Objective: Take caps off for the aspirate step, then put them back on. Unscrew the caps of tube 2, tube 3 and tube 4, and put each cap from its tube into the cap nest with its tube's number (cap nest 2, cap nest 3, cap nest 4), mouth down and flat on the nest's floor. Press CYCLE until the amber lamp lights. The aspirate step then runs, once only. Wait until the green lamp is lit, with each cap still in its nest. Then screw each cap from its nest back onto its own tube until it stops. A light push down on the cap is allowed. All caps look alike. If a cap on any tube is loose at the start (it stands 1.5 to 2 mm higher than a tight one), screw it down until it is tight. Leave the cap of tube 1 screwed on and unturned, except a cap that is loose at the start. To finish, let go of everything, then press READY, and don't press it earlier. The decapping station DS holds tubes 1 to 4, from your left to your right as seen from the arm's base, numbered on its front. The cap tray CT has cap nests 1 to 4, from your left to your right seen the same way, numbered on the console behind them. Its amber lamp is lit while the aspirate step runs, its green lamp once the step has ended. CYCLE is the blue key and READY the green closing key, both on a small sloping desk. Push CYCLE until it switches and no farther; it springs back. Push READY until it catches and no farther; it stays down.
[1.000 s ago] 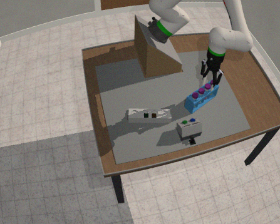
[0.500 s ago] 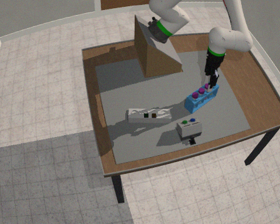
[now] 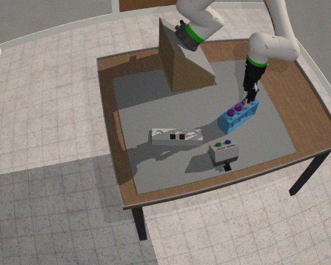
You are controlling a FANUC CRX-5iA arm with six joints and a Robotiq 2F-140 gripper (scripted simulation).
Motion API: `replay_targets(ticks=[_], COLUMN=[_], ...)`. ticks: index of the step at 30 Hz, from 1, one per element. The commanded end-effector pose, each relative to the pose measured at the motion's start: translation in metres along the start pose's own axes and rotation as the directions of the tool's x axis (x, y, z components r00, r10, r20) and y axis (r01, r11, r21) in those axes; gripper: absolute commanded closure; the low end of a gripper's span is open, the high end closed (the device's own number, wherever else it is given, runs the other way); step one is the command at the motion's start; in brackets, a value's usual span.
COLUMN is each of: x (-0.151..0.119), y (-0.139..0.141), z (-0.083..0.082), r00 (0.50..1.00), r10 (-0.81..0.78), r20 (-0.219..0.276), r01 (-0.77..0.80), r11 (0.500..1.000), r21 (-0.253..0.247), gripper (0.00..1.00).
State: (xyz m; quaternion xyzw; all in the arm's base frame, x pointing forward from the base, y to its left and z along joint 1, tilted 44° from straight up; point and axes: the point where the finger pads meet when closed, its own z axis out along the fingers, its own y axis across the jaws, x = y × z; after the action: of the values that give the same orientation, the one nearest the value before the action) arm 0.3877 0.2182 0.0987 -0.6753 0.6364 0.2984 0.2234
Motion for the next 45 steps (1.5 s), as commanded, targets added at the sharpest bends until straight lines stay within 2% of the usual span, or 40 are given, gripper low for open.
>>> replay_targets(ticks=[1,2,5,8,12,16,18,25,31,32,44,45], x=[0.0000,0.0000,0.0000,0.0000,0.0000,0.0000,0.0000,0.0000,0.0000,0.0000,0.0000,0.0000], y=[-0.0001,-0.0001,-0.0001,-0.0001,-0.0001,-0.0001,-0.0001,-0.0001,-0.0001,-0.0001,-0.0001,-0.0001], z=[-0.0001,-0.0001,-0.0002,-0.0002,-0.0003,-0.0005,-0.0005,-0.0007,-0.0007,-0.0007,-0.0007,-0.0004], r00=[1.000,1.000,0.989,0.955,0.878,0.765,0.765,0.500,0.500,0.500,0.500,0.570], r10=[0.000,0.000,-0.149,-0.295,-0.479,-0.644,-0.644,-0.866,-0.866,-0.866,-0.866,-0.821], r20=[0.000,0.000,0.000,0.000,0.000,0.000,0.000,0.000,0.000,0.000,0.000,0.000], r01=[0.000,0.000,0.149,0.295,0.479,0.644,0.644,0.866,0.866,0.866,0.866,0.821], r11=[1.000,1.000,0.989,0.955,0.878,0.765,0.765,0.500,0.500,0.500,0.500,0.570], r21=[0.000,0.000,0.000,0.000,0.000,0.000,0.000,0.000,0.000,0.000,0.000,0.000], gripper=[1.00,1.00,1.00,1.00,1.00,1.00,1.00,1.00,1.00,0.65,0.65,0.65])
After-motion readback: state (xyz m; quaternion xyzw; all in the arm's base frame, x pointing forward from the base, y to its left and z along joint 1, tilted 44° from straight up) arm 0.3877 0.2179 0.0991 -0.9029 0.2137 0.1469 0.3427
